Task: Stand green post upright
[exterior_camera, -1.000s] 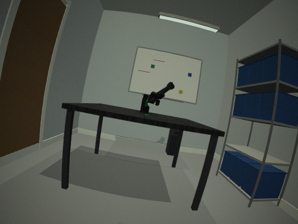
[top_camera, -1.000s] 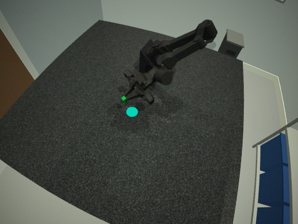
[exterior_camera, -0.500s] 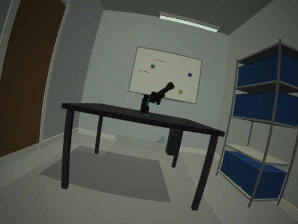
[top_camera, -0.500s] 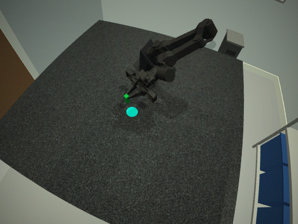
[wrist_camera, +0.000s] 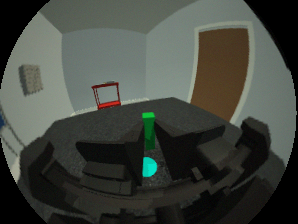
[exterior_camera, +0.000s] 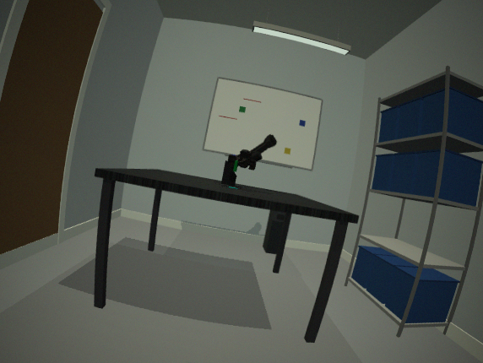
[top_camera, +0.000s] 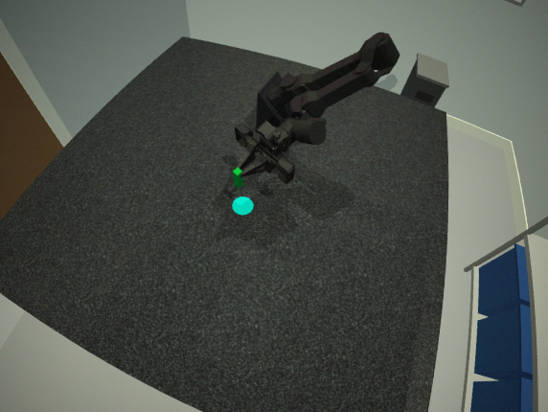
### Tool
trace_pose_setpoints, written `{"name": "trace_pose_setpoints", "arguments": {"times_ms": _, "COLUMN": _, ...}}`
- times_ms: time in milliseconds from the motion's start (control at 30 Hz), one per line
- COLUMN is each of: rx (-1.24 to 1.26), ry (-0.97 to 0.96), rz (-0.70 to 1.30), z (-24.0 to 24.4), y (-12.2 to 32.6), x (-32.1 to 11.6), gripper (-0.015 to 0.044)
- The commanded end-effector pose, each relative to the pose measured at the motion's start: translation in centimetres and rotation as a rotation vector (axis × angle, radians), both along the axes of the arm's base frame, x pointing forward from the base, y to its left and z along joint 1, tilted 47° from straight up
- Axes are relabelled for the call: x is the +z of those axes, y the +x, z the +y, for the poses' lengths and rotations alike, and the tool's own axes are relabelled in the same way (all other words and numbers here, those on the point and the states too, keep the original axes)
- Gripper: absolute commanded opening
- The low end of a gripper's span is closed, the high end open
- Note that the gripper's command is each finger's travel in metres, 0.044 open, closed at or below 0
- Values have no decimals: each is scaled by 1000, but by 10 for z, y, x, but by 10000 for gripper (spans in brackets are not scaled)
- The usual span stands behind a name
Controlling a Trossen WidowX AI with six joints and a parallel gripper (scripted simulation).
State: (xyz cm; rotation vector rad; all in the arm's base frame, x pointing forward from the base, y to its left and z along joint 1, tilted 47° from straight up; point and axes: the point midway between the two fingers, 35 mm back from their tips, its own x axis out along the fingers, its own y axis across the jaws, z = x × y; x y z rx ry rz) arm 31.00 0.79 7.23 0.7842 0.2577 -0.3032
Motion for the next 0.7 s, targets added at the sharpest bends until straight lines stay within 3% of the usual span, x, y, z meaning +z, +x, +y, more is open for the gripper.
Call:
{"name": "trace_pose_setpoints", "arguments": {"times_ms": 0, "rx": -17, "ry": 12, "rz": -23, "z": -1, "y": -3, "x": 3, "gripper": 23}}
{"name": "trace_pose_setpoints", "arguments": {"times_ms": 667, "rx": -41, "ry": 39, "rz": -73, "z": -2, "y": -10, "x": 9, "gripper": 23}}
